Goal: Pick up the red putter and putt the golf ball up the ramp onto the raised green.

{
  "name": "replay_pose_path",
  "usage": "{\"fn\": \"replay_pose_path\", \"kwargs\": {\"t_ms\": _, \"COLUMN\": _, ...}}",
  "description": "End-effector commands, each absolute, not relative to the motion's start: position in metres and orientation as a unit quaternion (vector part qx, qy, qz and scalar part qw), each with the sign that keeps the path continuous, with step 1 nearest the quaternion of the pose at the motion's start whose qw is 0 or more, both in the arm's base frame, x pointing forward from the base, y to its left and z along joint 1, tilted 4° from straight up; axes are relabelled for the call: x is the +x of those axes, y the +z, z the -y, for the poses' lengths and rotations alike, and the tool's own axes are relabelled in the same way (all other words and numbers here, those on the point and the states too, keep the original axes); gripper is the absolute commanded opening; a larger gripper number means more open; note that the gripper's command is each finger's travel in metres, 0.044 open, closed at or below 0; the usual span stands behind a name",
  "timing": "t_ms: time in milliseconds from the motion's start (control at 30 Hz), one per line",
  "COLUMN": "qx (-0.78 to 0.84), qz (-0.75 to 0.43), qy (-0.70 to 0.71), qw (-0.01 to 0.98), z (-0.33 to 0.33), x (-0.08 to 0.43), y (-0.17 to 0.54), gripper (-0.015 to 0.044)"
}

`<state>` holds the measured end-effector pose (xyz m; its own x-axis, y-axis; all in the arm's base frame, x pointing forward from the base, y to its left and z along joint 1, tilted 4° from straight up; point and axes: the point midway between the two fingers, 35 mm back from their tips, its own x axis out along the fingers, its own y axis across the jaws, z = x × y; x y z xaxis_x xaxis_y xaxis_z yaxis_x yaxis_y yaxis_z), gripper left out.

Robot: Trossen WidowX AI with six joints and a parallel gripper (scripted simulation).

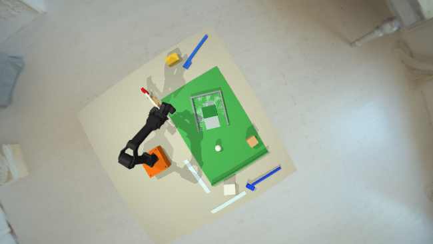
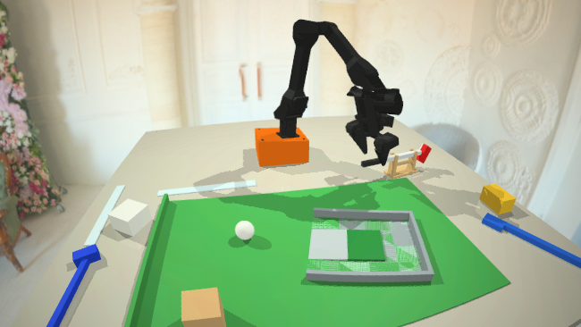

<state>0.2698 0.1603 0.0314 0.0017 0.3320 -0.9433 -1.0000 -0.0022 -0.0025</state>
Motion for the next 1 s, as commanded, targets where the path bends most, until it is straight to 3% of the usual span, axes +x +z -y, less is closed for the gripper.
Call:
{"fn": "replay_pose_path", "kwargs": {"t_ms": 0, "qx": -0.404, "qz": -0.416, "qy": 0.58, "qw": 0.572, "z": -0.161, "x": 0.265, "y": 0.012, "gripper": 0.044}}
{"fn": "replay_pose_path", "kwargs": {"t_ms": 900, "qx": -0.403, "qz": -0.416, "qy": 0.58, "qw": 0.572, "z": -0.163, "x": 0.265, "y": -0.012, "gripper": 0.044}}
{"fn": "replay_pose_path", "kwargs": {"t_ms": 967, "qx": -0.407, "qz": -0.412, "qy": 0.579, "qw": 0.573, "z": -0.162, "x": 0.266, "y": -0.009, "gripper": 0.0387}}
